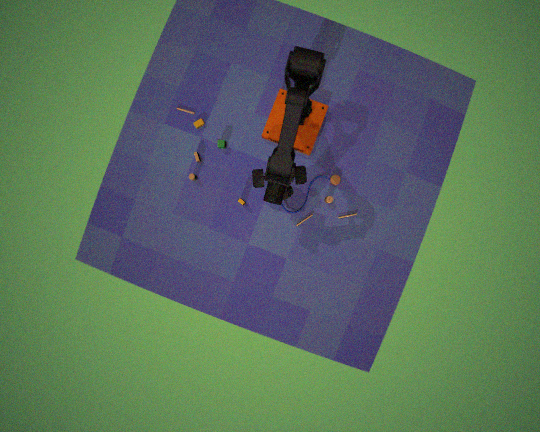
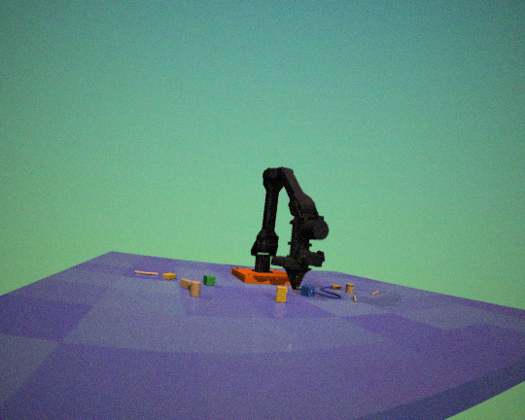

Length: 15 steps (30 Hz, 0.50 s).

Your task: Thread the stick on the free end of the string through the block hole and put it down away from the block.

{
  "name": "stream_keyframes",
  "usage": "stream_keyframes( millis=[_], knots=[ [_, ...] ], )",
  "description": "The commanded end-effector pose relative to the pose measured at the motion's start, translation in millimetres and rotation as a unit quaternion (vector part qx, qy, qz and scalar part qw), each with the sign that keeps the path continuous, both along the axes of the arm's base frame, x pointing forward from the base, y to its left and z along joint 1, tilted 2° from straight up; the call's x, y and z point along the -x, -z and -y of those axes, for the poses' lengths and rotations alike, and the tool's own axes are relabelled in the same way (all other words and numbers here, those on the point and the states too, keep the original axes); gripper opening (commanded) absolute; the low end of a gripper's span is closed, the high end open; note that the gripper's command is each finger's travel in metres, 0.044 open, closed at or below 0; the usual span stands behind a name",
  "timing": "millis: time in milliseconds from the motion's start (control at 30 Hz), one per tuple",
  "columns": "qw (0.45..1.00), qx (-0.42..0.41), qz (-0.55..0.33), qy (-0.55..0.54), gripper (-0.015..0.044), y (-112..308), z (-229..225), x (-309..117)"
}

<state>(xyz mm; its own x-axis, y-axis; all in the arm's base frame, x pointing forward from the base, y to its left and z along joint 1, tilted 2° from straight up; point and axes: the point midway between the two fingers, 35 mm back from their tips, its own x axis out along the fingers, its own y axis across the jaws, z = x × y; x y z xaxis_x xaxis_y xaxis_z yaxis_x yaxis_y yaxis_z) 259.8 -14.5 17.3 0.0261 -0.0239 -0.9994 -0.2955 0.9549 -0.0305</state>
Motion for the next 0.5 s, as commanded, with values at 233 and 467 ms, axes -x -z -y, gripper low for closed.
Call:
stream_keyframes(
  millis=[233, 467],
  knots=[
    [1.0, 0.0, 0.0, -0.001, 0.0, 0, 6, 14],
    [1.0, 0.0, 0.0, -0.002, 0.0, 1, 9, 24]
  ],
)
